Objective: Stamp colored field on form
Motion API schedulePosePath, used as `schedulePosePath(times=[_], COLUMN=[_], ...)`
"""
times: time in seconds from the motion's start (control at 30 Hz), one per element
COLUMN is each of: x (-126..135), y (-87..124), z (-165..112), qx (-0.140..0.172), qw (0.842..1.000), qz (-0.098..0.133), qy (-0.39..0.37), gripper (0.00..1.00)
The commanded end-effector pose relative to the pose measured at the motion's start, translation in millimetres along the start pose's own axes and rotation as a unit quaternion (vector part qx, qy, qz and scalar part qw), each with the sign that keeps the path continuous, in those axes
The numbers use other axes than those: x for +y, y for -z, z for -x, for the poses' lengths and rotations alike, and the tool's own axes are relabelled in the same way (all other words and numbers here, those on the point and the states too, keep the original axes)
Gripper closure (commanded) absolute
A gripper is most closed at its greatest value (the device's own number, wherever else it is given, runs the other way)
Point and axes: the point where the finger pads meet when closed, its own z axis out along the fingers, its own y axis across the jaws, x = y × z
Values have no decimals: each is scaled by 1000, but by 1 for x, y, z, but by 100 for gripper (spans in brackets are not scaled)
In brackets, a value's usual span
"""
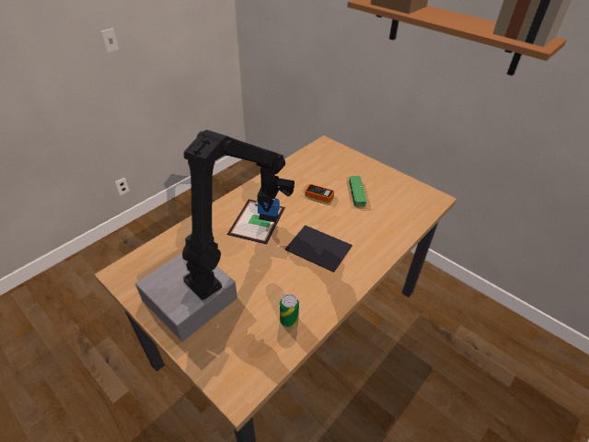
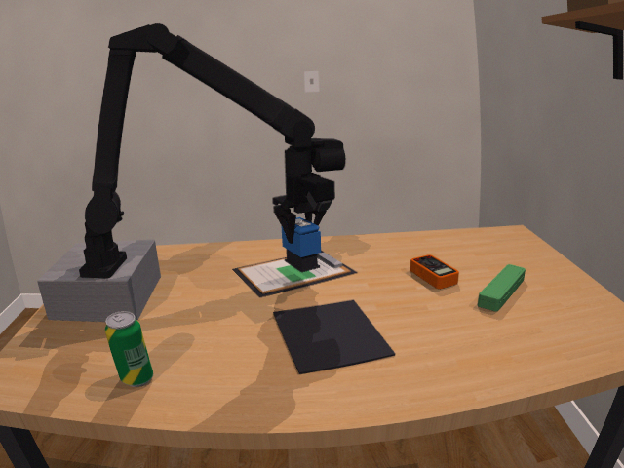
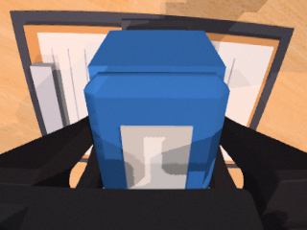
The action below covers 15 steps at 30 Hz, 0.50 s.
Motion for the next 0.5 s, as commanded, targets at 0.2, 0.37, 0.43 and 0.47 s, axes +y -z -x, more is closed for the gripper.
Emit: schedulePosePath(times=[0.2, 0.37, 0.43, 0.47], x=[27, 26, 29, 29], y=[32, 26, 26, 25], z=[-33, -38, -45, -45], qx=[-10, -8, -7, -7], qw=[998, 999, 999, 999], qz=[42, 34, 35, 33], qy=[-44, -39, -32, -32], gripper=[67, 67, 67, 67])
